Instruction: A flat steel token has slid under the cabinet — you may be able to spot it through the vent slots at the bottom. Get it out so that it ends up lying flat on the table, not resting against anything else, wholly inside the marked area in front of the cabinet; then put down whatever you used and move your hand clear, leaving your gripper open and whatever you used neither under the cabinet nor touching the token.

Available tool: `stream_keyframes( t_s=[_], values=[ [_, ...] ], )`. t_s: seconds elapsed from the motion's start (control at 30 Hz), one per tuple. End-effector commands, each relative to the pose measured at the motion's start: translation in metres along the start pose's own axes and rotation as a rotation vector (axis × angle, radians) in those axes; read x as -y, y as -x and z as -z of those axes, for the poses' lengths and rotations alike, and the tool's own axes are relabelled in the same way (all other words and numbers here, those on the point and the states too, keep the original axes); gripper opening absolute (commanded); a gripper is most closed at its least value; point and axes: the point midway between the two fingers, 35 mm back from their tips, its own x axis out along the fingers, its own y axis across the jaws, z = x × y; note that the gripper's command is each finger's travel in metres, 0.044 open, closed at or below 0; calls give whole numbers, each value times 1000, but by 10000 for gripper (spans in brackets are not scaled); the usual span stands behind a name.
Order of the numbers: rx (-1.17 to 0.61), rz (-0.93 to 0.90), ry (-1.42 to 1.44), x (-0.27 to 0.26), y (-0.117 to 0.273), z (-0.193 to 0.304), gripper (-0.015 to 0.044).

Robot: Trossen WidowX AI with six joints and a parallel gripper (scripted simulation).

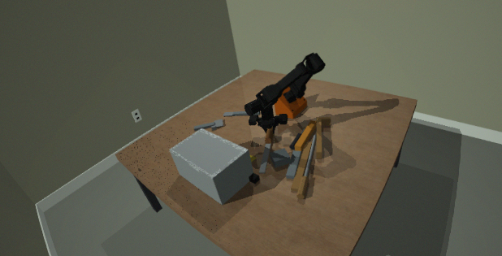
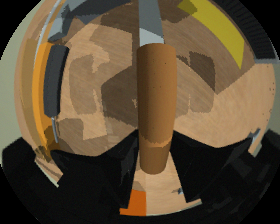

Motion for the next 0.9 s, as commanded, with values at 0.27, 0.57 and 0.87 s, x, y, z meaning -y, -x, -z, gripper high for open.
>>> stream_keyframes(
  t_s=[0.27,0.57,0.87],
  values=[
    [6,1,1,-11,1,-3,0],
    [6,1,1,-17,1,-6,0],
    [6,0,1,-23,1,-7,0]
  ],
)
